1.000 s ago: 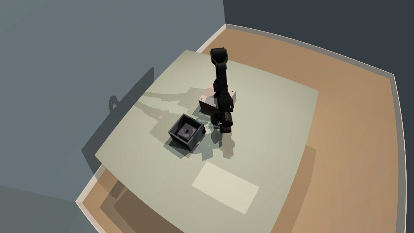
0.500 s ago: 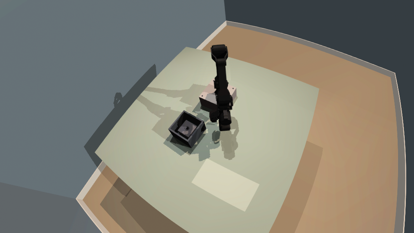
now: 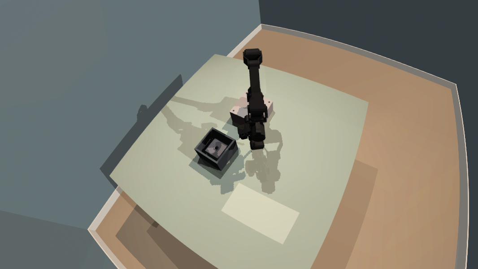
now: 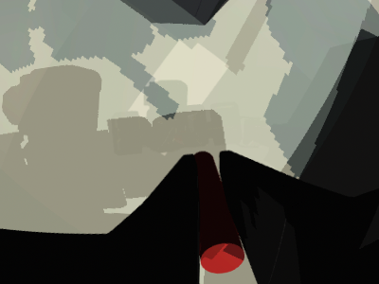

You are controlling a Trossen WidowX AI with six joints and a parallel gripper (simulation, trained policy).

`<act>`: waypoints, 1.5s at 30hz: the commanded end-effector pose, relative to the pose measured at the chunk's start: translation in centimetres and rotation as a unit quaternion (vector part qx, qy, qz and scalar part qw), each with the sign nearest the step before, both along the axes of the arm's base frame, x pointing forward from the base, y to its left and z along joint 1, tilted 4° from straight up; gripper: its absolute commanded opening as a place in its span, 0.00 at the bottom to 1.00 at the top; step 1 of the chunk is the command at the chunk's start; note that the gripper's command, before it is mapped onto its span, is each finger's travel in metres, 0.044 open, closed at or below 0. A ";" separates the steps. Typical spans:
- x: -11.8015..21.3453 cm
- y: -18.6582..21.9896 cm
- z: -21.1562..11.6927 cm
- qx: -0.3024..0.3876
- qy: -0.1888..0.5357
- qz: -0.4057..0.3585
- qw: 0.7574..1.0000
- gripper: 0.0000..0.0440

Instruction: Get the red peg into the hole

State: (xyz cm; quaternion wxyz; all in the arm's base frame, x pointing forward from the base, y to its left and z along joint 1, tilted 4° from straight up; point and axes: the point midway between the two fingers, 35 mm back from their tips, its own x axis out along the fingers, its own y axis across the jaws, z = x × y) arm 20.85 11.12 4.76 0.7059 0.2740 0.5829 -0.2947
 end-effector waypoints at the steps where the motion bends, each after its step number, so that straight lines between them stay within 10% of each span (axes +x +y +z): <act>1: 1.2 -0.8 1.7 -0.011 -0.017 0.006 1.000 0.00; 20: 7.0 -6.9 6.7 -0.038 -0.051 -0.044 0.997 0.00; 45: 11.4 -15.6 4.9 -0.029 -0.033 -0.131 0.990 0.01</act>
